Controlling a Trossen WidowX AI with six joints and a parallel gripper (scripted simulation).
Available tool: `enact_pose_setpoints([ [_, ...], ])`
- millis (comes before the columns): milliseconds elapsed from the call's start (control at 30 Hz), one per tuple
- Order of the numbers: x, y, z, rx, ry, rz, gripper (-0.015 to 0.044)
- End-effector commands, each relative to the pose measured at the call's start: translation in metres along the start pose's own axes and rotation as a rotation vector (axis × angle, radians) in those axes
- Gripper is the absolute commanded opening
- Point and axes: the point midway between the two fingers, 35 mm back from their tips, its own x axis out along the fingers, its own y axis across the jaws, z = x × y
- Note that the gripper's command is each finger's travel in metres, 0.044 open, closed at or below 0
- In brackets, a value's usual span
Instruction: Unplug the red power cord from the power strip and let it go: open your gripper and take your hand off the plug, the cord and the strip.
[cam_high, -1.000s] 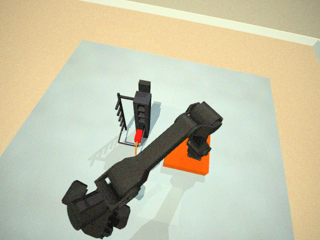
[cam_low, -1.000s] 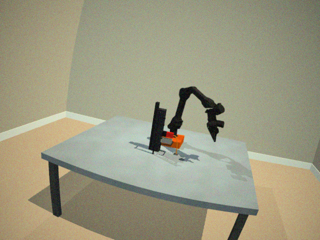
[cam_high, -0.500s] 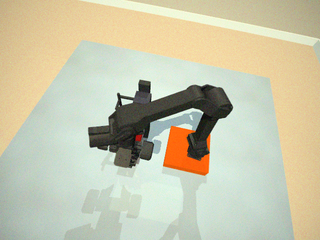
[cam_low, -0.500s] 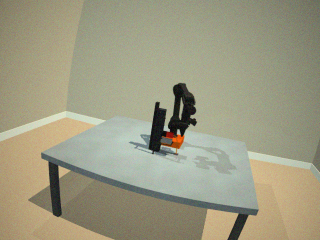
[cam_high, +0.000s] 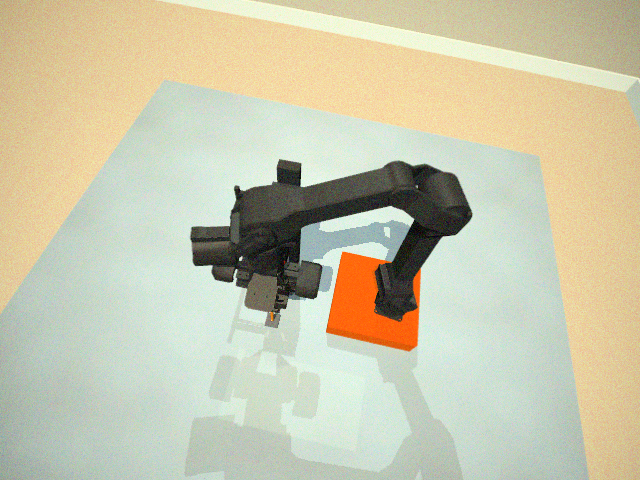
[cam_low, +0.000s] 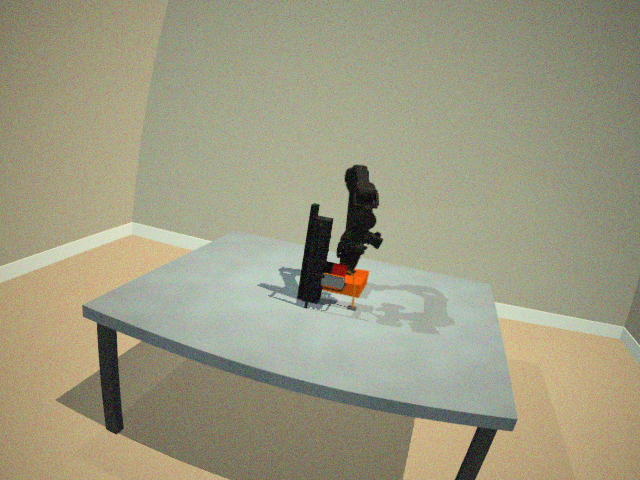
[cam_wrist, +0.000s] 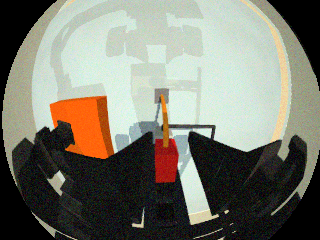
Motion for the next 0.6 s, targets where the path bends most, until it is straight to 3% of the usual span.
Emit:
enact_pose_setpoints([
  [0,0.0,0.001,-0.006,-0.003,-0.002,0.002,0.016],
  [567,0.0,0.002,-0.033,-0.003,0.001,0.002,0.016],
])
